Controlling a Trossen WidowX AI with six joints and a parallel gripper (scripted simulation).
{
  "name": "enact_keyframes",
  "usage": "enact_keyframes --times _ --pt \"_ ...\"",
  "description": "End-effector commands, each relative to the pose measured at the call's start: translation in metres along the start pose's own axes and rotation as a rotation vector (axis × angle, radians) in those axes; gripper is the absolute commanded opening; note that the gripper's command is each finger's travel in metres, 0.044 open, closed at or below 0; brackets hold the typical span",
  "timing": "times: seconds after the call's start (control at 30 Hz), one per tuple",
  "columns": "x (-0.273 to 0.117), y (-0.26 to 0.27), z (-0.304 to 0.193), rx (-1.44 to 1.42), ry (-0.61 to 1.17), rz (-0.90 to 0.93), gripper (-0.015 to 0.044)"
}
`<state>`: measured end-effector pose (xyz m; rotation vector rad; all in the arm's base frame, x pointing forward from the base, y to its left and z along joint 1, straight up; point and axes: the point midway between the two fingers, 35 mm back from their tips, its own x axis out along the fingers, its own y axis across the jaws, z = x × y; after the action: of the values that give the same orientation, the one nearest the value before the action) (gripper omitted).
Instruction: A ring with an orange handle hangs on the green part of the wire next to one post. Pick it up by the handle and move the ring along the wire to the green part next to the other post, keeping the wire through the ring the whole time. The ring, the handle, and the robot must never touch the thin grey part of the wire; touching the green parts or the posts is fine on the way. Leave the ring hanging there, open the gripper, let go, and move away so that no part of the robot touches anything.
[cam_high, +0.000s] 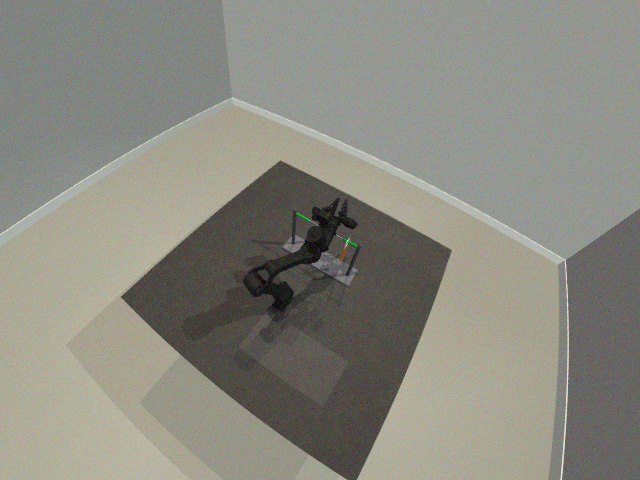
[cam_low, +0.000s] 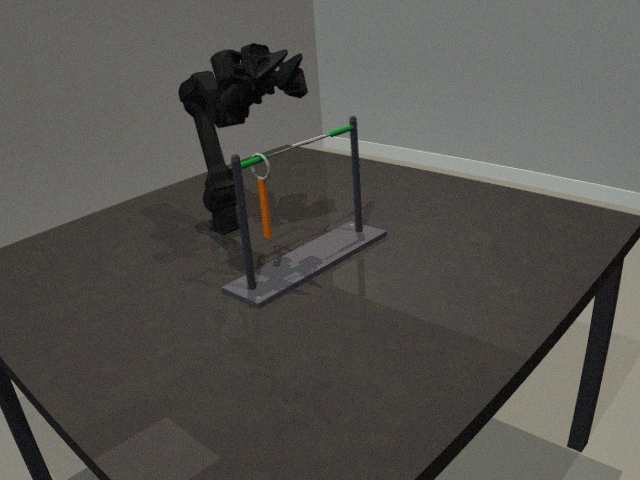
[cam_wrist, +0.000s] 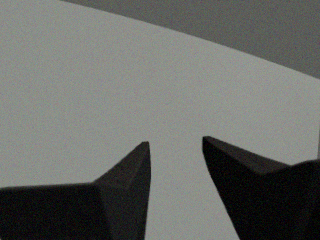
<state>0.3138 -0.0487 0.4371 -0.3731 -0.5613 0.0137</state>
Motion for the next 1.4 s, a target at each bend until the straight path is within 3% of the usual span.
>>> enact_keyframes --times 0.0,0.4,0.67,1.1,1.37 --pt "-0.012 -0.018 -0.03 -0.061 0.09 -0.021 0.016" --pt "-0.082 -0.087 -0.109 -0.227 0.381 -0.113 0.016" --pt "-0.131 -0.103 -0.145 -0.224 0.518 -0.129 0.016" --pt "-0.231 -0.037 -0.222 0.102 0.675 -0.027 0.016" --pt "-0.289 0.03 -0.238 0.38 0.706 0.0 0.016"
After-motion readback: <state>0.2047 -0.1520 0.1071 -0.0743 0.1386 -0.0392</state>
